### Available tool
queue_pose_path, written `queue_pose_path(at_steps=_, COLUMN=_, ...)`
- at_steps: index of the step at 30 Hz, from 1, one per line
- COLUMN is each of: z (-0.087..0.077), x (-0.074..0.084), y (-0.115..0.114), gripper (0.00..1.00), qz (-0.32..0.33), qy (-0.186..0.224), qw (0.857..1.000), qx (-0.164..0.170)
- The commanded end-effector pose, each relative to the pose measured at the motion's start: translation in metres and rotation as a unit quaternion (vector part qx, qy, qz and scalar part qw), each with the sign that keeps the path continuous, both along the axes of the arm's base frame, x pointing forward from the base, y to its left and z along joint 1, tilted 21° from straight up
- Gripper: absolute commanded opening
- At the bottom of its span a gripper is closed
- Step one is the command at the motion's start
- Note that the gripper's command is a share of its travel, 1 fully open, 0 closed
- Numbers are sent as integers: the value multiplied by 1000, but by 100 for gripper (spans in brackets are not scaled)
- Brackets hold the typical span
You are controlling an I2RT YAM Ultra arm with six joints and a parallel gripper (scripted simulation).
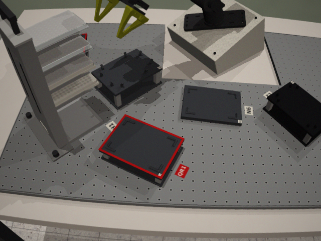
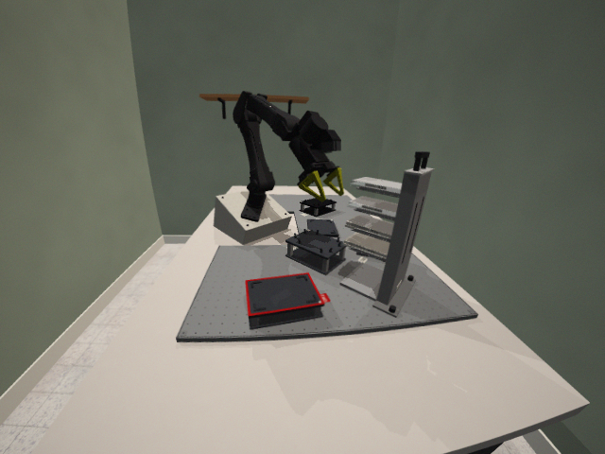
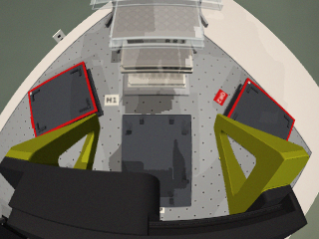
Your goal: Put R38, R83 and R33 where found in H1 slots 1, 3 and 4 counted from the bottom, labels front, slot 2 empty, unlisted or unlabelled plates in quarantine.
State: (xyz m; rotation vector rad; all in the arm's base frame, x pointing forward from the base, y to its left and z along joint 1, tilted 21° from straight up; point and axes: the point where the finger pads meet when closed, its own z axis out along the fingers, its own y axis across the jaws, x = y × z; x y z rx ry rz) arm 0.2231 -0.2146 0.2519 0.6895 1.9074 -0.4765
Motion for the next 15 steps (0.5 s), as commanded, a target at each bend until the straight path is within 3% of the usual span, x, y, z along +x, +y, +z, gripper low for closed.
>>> queue_pose_path(at_steps=1, z=-1, x=-9, y=7, gripper=100, qz=0, qy=-1, qw=1000, qx=-2)
queue_pose_path(at_steps=7, z=-3, x=-14, y=11, gripper=100, qz=0, qy=-1, qw=1000, qx=-2)
queue_pose_path(at_steps=8, z=12, x=-14, y=11, gripper=100, qz=0, qy=-12, qw=1000, qx=-15)
queue_pose_path(at_steps=10, z=-5, x=-17, y=14, gripper=100, qz=0, qy=-1, qw=1000, qx=-2)
queue_pose_path(at_steps=15, z=-7, x=-12, y=11, gripper=100, qz=3, qy=-9, qw=1000, qx=-12)
